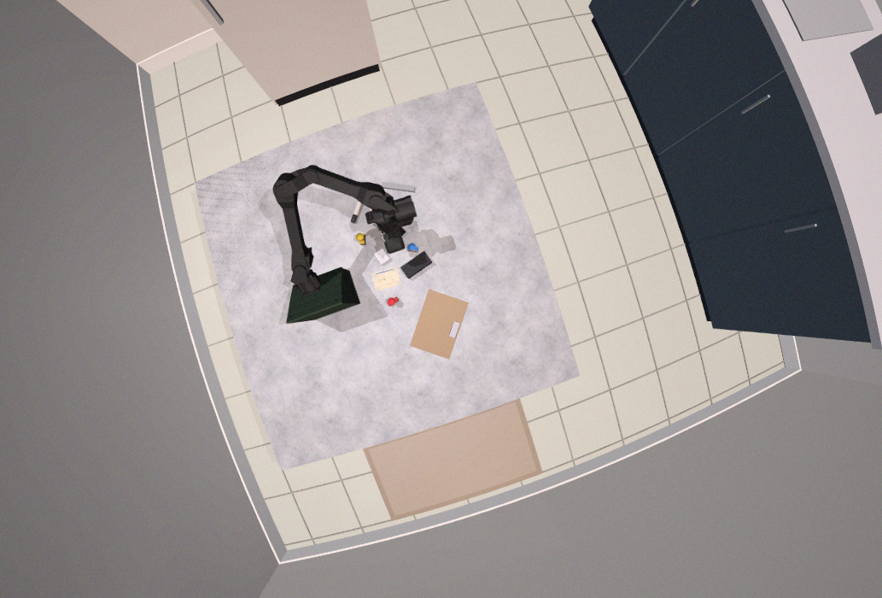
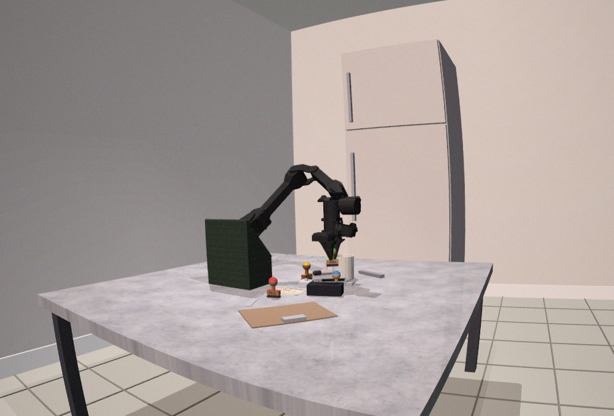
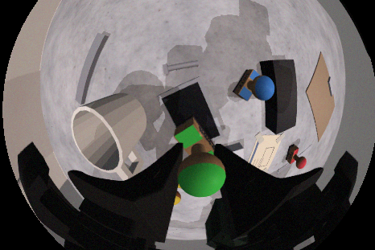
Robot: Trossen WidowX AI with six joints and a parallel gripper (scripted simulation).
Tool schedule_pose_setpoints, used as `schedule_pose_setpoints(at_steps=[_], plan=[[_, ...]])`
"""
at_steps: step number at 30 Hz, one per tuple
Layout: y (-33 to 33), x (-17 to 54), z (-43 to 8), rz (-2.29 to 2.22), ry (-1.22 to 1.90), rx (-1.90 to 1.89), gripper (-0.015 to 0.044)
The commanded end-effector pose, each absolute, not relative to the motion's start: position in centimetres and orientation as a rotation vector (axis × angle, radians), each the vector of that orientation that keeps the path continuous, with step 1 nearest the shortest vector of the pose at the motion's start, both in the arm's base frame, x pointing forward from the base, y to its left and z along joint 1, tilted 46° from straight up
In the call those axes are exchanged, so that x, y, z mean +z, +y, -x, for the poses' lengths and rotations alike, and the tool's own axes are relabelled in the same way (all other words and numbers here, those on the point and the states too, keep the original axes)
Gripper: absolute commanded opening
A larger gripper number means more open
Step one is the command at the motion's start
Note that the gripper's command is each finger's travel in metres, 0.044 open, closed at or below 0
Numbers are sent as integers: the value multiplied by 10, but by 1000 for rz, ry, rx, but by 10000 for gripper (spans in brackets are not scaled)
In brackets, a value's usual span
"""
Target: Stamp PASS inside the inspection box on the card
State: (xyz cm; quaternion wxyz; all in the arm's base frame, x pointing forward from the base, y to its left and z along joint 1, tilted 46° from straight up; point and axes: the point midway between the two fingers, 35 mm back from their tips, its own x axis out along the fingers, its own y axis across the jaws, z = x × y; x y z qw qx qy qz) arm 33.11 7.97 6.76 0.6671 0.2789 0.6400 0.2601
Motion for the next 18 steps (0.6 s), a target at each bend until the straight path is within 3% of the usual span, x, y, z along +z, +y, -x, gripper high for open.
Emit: schedule_pose_setpoints(at_steps=[1, 18], plan=[[75, 67, -330, -642, 1447, 579, 0], [-9, -17, -278, -984, 1606, 210, 0]])
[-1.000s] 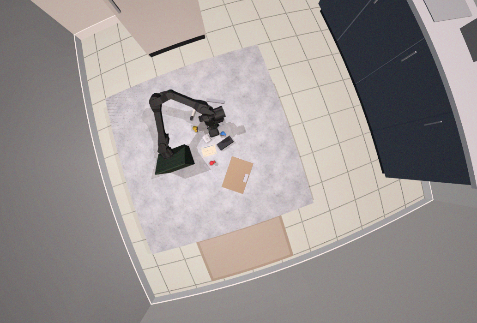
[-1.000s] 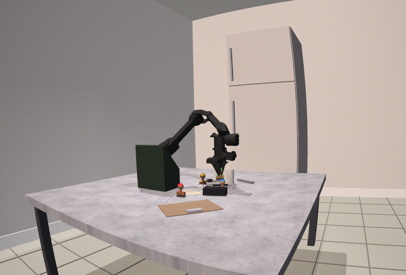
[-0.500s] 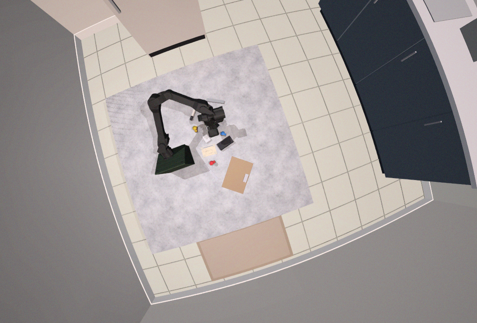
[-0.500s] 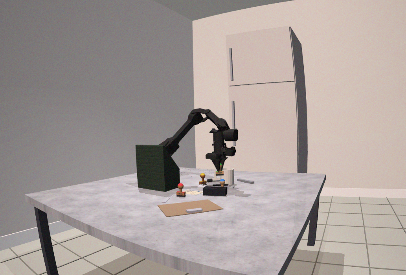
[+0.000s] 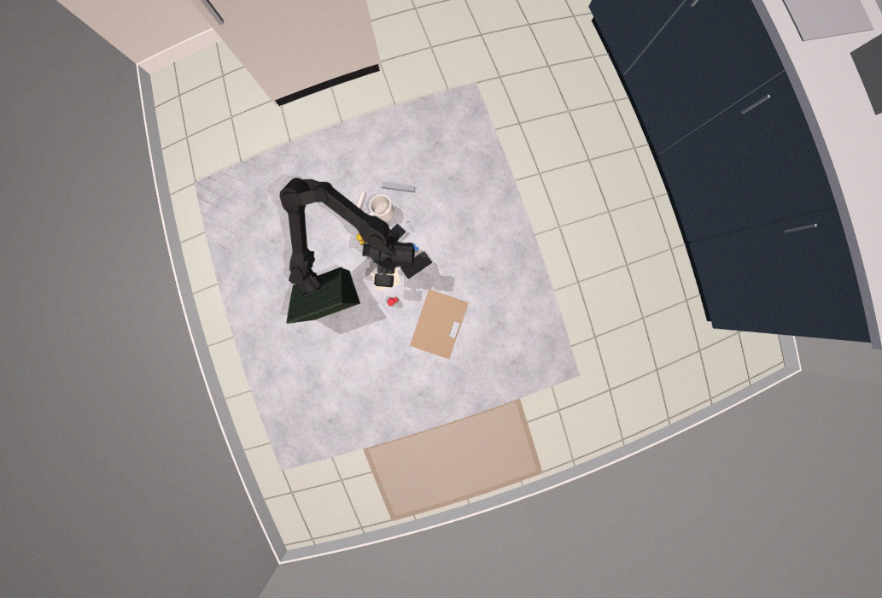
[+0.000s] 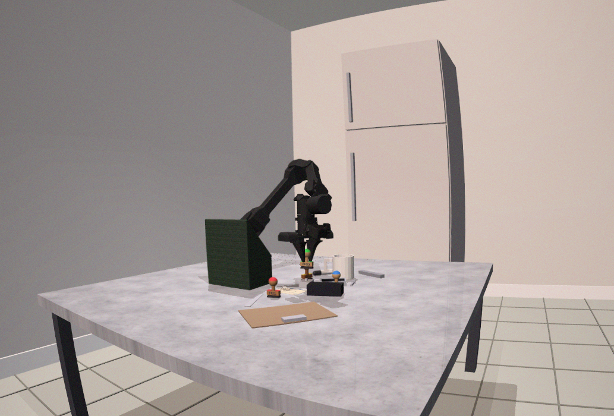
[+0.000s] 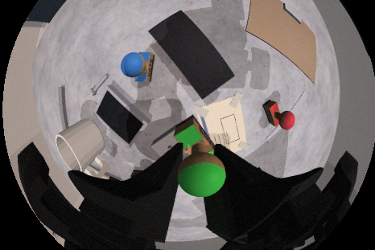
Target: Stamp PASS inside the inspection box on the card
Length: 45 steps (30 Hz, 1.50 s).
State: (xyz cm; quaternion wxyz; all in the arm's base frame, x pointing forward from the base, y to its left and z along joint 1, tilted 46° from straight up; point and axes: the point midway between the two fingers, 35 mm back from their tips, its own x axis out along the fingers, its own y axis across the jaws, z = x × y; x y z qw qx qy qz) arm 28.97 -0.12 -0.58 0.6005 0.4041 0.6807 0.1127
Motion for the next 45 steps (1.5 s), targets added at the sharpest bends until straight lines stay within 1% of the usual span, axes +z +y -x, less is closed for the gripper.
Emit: schedule_pose_setpoints(at_steps=[1, 9, 45], plan=[[-13, -21, -274, -1006, 1613, 189, 0], [-32, -46, -242, -1150, 1660, 61, 0], [-16, -62, -244, -1149, 1655, 63, 0]])
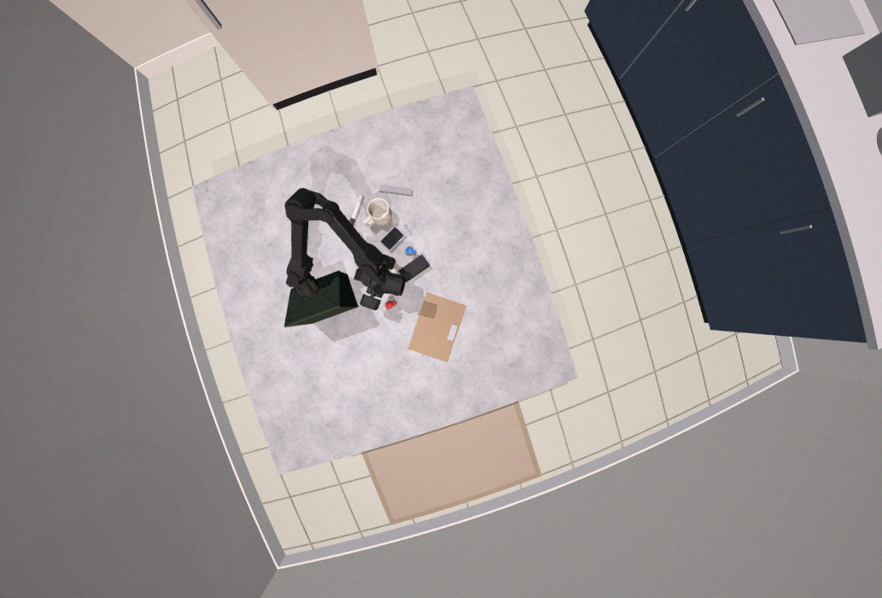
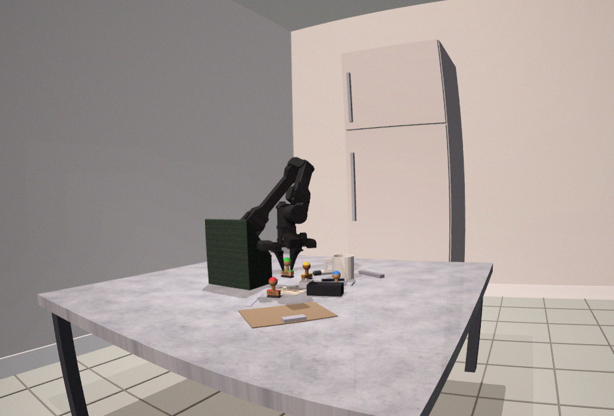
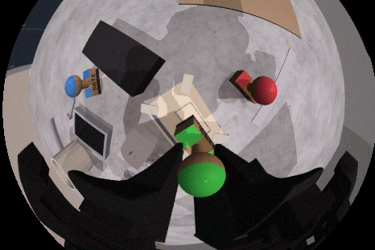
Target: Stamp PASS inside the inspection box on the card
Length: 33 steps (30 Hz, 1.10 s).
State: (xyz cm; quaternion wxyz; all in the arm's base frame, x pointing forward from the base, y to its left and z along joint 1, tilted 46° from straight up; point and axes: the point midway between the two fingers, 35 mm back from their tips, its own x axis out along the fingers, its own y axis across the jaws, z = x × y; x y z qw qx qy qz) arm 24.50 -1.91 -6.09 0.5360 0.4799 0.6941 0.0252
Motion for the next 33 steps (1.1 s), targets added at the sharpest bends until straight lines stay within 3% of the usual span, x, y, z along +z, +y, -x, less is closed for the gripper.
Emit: schedule_pose_setpoints(at_steps=[1, 33], plan=[[-16, -63, -245, -1149, 1655, 63, 0], [0, -77, -245, -1151, 1651, 68, 0]])
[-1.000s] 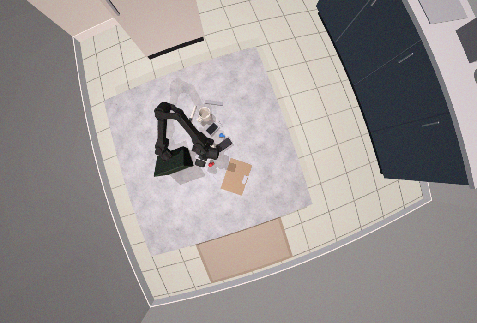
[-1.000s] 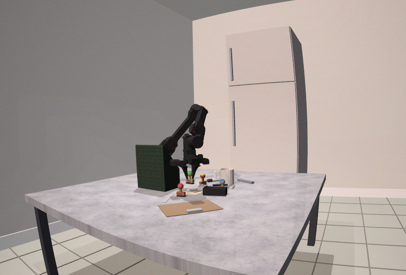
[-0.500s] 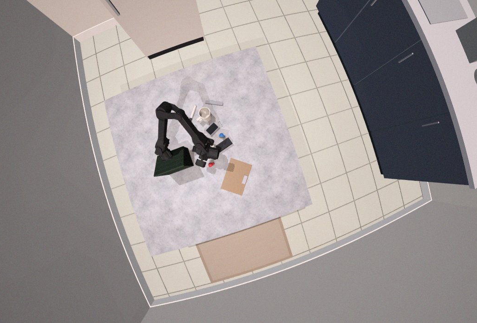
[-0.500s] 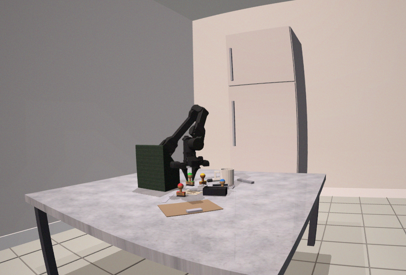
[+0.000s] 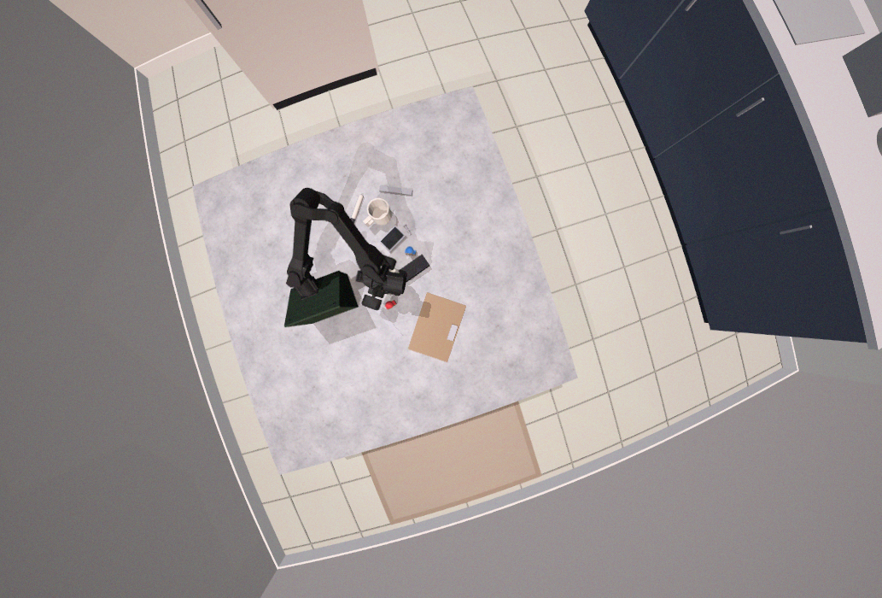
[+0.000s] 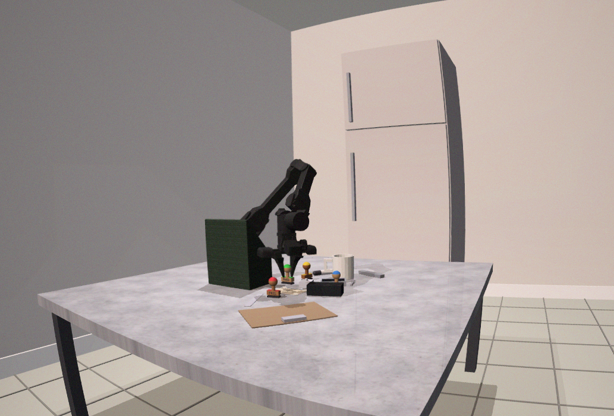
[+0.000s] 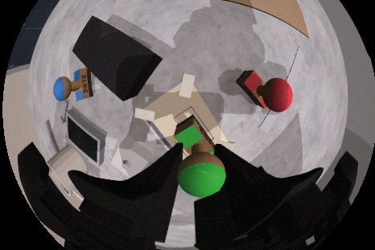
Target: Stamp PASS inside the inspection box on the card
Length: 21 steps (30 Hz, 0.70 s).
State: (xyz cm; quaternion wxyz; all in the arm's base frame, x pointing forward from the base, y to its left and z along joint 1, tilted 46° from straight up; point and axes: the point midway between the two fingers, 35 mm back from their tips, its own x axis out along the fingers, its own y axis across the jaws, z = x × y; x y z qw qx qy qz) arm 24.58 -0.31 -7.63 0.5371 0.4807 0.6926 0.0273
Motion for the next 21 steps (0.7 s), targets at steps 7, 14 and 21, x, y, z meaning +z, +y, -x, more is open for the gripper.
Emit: schedule_pose_setpoints(at_steps=[7, 14, 21], plan=[[3, -80, -245, -1151, 1650, 70, 0], [7, -84, -245, -1152, 1650, 72, 0], [10, -87, -244, -1153, 1649, 74, 0]])
